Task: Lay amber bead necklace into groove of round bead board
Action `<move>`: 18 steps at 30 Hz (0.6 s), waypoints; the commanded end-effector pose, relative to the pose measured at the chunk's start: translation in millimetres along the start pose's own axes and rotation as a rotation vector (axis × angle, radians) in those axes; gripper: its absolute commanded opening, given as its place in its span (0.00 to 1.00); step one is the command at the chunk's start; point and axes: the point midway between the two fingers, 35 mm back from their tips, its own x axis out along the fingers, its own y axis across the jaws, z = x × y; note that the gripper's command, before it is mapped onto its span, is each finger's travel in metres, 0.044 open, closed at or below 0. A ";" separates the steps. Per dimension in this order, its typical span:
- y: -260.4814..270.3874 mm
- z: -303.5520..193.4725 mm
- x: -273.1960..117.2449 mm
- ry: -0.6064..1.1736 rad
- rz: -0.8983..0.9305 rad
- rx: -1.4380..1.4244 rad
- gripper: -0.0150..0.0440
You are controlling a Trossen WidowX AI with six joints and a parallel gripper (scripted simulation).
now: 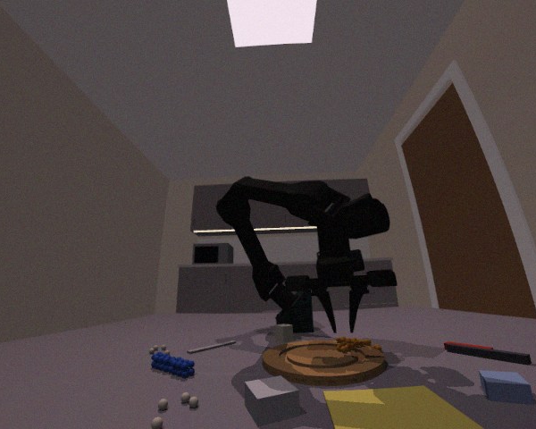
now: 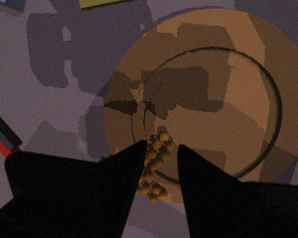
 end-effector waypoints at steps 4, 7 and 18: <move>-0.7 -0.4 10.9 0.001 -0.005 -0.007 0.46; -0.9 -0.6 15.8 0.001 -0.006 -0.008 0.46; -2.1 -1.7 31.1 0.002 -0.010 -0.010 0.46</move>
